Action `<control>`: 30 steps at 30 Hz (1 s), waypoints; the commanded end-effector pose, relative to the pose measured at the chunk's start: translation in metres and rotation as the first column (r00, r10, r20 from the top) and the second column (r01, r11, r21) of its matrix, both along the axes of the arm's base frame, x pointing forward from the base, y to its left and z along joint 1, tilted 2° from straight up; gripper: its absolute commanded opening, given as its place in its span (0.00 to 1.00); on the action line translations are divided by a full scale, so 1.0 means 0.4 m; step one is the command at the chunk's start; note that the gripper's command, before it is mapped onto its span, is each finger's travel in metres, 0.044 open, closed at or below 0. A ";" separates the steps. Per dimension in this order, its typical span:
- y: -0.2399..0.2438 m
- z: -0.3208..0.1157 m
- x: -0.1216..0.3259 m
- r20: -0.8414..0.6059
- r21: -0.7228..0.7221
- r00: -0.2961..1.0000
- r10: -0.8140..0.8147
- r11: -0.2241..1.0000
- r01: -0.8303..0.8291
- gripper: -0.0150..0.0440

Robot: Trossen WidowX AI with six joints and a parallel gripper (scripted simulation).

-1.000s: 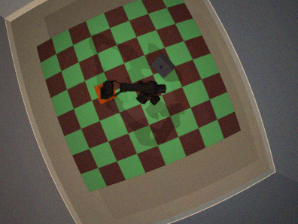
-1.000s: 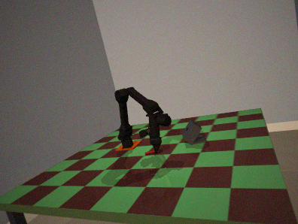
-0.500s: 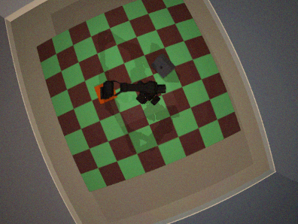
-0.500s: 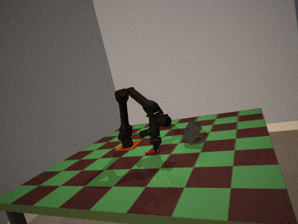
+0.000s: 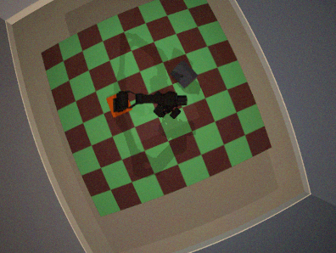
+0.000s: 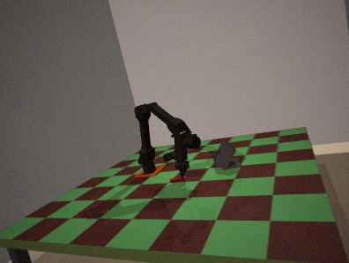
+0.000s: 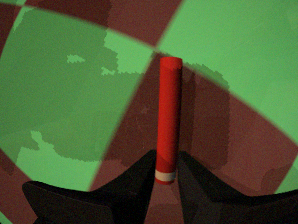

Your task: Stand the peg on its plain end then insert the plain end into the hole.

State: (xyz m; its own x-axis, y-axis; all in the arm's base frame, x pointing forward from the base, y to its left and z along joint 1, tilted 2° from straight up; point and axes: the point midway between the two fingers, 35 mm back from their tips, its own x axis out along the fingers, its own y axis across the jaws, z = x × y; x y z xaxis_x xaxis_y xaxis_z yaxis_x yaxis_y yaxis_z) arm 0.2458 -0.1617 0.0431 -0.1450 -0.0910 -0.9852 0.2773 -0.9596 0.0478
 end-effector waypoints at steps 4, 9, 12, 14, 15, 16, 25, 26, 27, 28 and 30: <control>-0.001 -0.001 0.000 -0.002 -0.003 1.000 0.002 1.000 -0.002 0.34; -0.001 0.004 -0.002 0.022 0.005 1.000 0.001 1.000 -0.002 0.34; -0.001 0.008 -0.005 0.048 0.013 0.999 0.002 1.000 -0.003 0.34; -0.002 0.011 -0.006 0.064 0.018 0.998 0.003 1.000 -0.004 0.34; -0.002 0.013 -0.007 0.073 0.020 0.997 0.003 1.000 -0.004 0.34; -0.002 0.014 -0.008 0.081 0.023 0.997 0.003 1.000 -0.005 0.34; -0.004 0.026 -0.017 0.155 0.043 0.988 0.005 0.999 -0.011 0.34; -0.005 0.028 -0.018 0.163 0.046 0.987 0.005 0.999 -0.012 0.34; -0.005 0.029 -0.019 0.171 0.048 0.985 0.005 0.999 -0.013 0.34; -0.005 0.030 -0.020 0.179 0.050 0.984 0.005 0.999 -0.014 0.34; -0.006 0.033 -0.022 0.195 0.055 0.981 0.005 0.998 -0.016 0.34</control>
